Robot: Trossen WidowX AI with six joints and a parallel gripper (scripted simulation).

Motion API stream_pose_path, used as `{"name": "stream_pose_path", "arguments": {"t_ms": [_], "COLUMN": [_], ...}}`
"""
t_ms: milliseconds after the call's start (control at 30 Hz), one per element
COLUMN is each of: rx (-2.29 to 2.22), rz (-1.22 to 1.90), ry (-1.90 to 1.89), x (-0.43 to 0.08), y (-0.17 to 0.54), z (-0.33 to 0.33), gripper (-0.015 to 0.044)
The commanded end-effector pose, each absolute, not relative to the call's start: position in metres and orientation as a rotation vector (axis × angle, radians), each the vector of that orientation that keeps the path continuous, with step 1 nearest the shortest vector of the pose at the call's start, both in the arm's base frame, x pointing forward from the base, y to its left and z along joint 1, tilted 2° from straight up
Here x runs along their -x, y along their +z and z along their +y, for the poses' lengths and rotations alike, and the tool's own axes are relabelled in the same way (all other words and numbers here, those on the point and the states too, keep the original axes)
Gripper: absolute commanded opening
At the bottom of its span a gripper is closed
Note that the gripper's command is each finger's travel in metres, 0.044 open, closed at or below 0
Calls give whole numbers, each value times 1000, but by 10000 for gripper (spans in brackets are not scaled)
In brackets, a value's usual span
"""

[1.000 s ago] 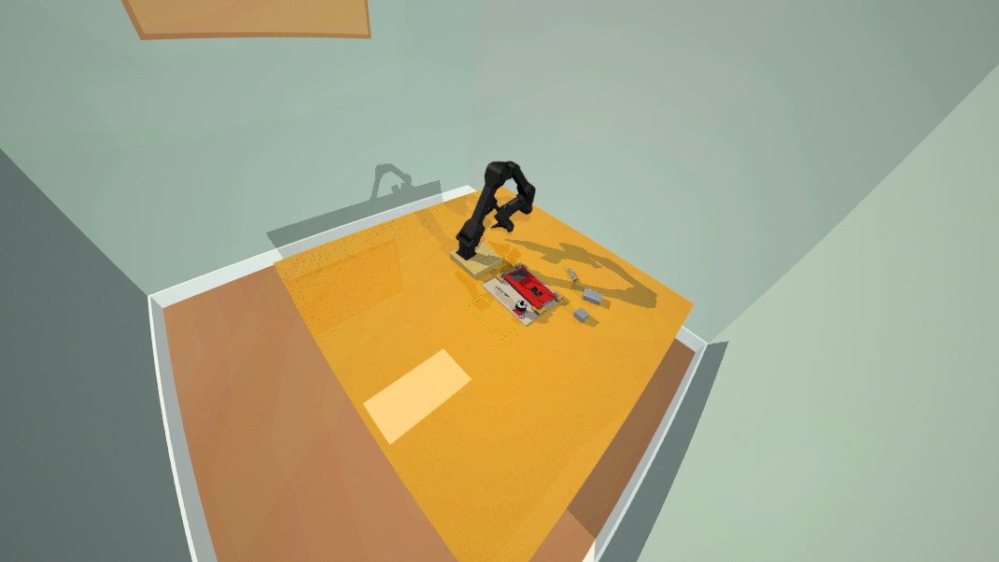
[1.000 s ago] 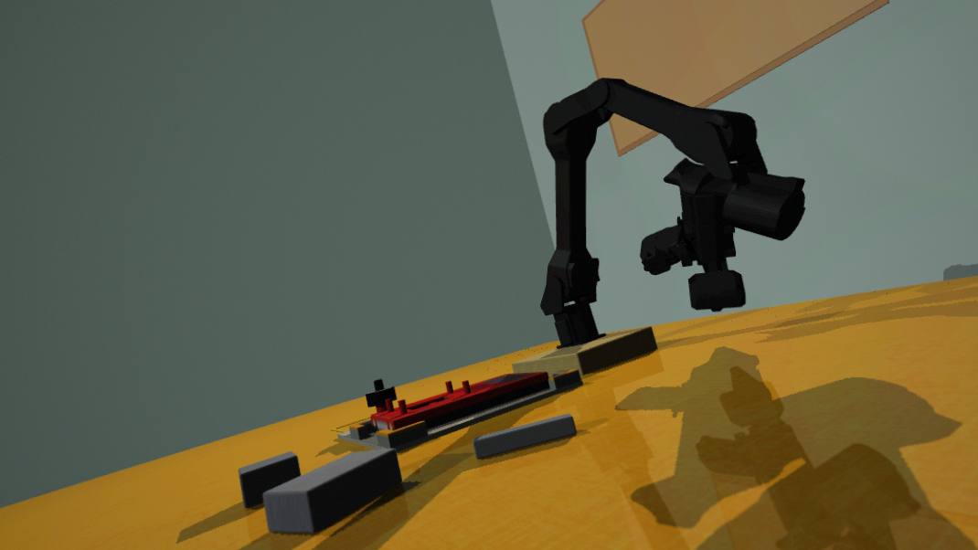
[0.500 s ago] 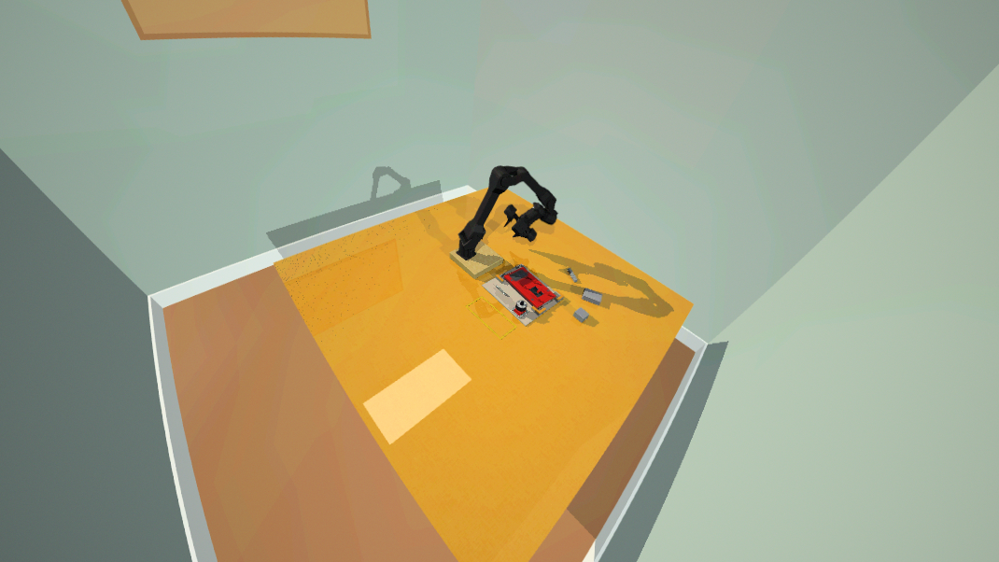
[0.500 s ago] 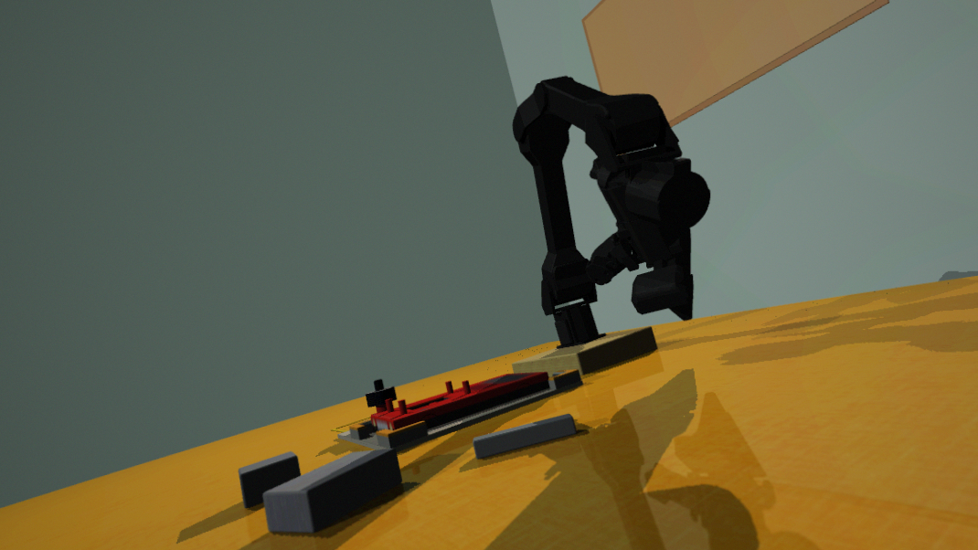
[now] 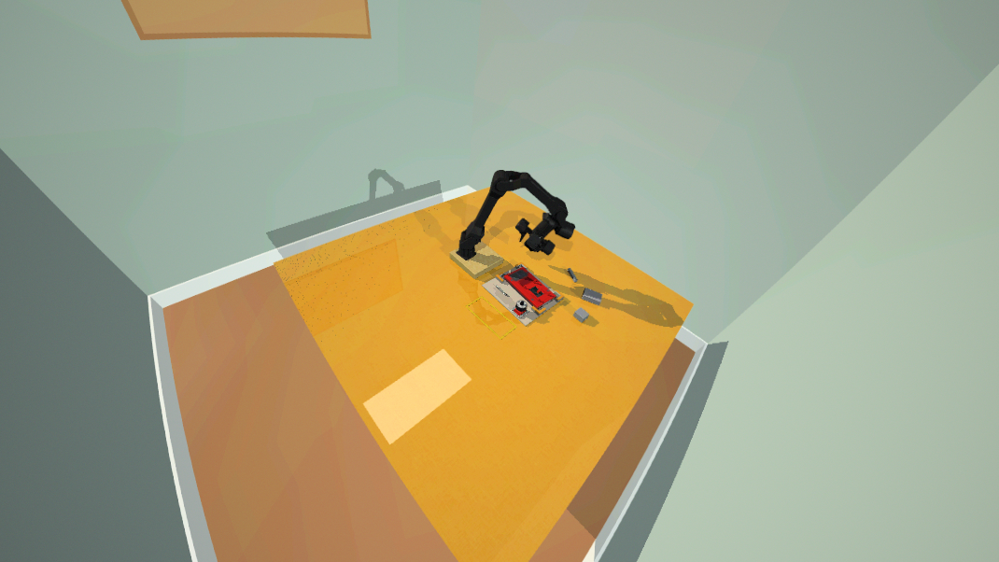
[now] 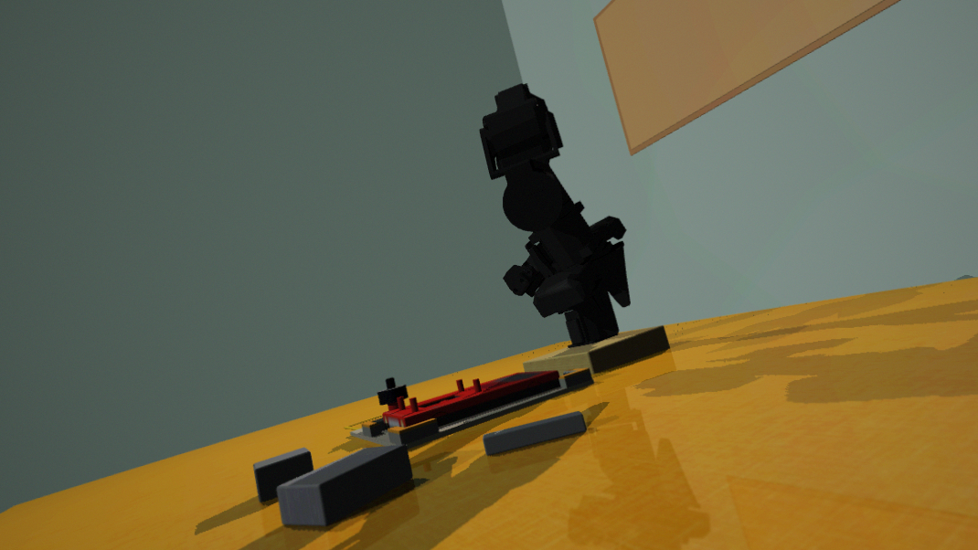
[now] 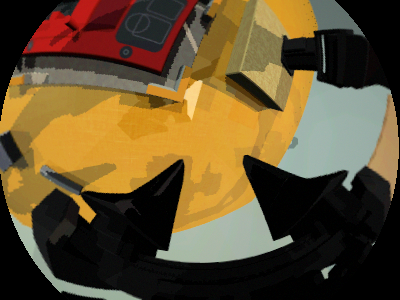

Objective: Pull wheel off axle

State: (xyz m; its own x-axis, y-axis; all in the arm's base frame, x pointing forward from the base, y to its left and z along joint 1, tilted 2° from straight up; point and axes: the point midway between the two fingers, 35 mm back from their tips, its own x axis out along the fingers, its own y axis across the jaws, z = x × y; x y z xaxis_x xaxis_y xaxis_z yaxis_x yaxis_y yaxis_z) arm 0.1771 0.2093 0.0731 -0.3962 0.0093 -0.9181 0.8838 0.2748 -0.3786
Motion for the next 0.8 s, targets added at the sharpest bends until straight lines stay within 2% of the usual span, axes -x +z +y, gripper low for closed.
{"name": "stream_pose_path", "arguments": {"t_ms": [0,267,767], "rx": [-891,-1040,-1215], "rz": [1633,1541,1301], "ry": [-1205,-1165,-1173], "x": [-204,-251,-327], "y": [79,86,112], "z": [194,160,41], "gripper": [300,300,300]}}
